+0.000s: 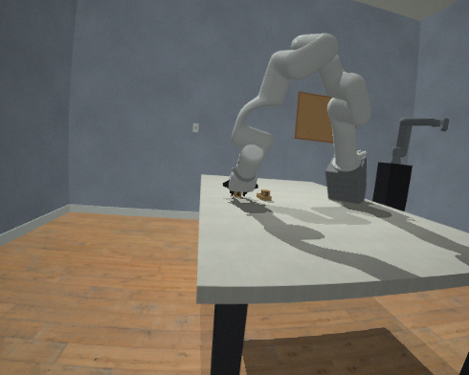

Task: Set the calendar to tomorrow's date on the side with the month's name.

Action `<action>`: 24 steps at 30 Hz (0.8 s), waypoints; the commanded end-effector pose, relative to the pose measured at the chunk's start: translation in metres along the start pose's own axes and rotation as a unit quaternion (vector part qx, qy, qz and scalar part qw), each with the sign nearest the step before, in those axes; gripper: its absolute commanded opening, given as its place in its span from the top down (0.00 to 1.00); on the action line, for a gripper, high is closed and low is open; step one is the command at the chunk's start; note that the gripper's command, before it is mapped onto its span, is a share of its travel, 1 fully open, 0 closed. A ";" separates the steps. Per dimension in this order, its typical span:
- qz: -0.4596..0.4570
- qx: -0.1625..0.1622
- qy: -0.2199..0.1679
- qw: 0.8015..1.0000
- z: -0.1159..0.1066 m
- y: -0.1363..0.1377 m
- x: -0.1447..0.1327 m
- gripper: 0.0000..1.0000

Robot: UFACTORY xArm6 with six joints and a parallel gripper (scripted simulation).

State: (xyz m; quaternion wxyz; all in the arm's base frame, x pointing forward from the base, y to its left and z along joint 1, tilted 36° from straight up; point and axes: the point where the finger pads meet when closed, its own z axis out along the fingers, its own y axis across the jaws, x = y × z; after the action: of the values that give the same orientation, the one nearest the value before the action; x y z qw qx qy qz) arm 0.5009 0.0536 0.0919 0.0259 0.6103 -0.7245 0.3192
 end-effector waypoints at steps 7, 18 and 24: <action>0.001 0.001 0.000 1.000 -0.001 -0.001 0.000 0.73; 0.001 0.001 0.000 1.000 -0.001 -0.001 0.000 0.73; 0.001 0.001 0.000 1.000 -0.001 -0.001 0.000 0.73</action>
State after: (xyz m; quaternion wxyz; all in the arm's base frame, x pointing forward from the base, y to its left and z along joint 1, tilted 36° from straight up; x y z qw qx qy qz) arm 0.5009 0.0536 0.0920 0.0259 0.6103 -0.7245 0.3192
